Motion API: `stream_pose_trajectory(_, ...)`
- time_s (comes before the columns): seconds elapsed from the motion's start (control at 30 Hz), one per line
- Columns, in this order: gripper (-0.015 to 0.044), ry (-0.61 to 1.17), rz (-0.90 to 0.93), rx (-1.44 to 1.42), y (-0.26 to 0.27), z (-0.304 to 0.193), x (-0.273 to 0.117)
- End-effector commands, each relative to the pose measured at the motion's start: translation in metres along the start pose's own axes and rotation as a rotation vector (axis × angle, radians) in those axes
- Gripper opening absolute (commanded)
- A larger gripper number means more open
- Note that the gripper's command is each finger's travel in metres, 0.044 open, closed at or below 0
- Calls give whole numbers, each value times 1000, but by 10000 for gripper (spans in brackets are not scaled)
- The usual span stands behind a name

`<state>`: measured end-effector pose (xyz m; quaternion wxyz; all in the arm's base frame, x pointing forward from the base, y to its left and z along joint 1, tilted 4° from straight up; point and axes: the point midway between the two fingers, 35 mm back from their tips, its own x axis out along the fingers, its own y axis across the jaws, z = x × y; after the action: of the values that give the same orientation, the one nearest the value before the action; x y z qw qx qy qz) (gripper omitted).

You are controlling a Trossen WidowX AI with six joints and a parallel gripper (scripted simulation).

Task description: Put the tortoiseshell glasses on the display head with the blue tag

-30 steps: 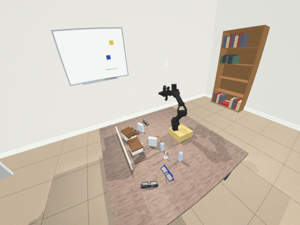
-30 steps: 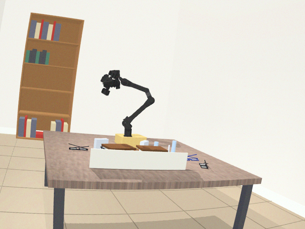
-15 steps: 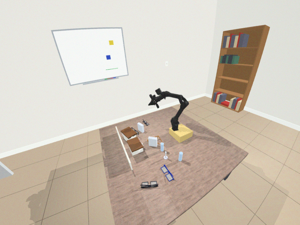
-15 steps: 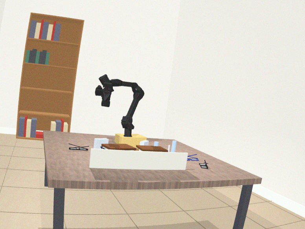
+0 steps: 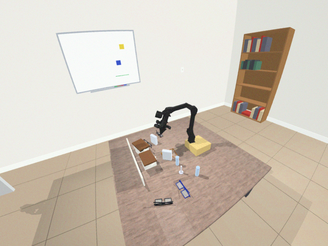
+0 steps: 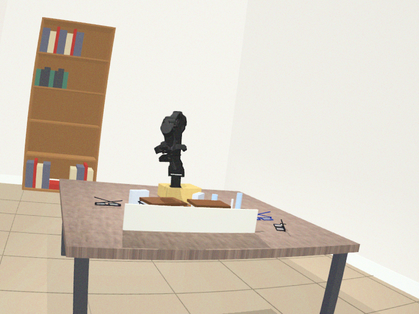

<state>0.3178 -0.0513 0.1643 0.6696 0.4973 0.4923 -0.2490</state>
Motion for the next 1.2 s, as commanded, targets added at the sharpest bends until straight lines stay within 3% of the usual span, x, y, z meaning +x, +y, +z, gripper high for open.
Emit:
stream_pose_trajectory(0.0, 0, 64, -188, -178, 2, -45, 35)
stream_pose_trajectory(0.23, 0, 101, -463, -504, -7, -115, 71)
stream_pose_trajectory(1.17, 0, 101, -470, -513, -20, -115, 100)
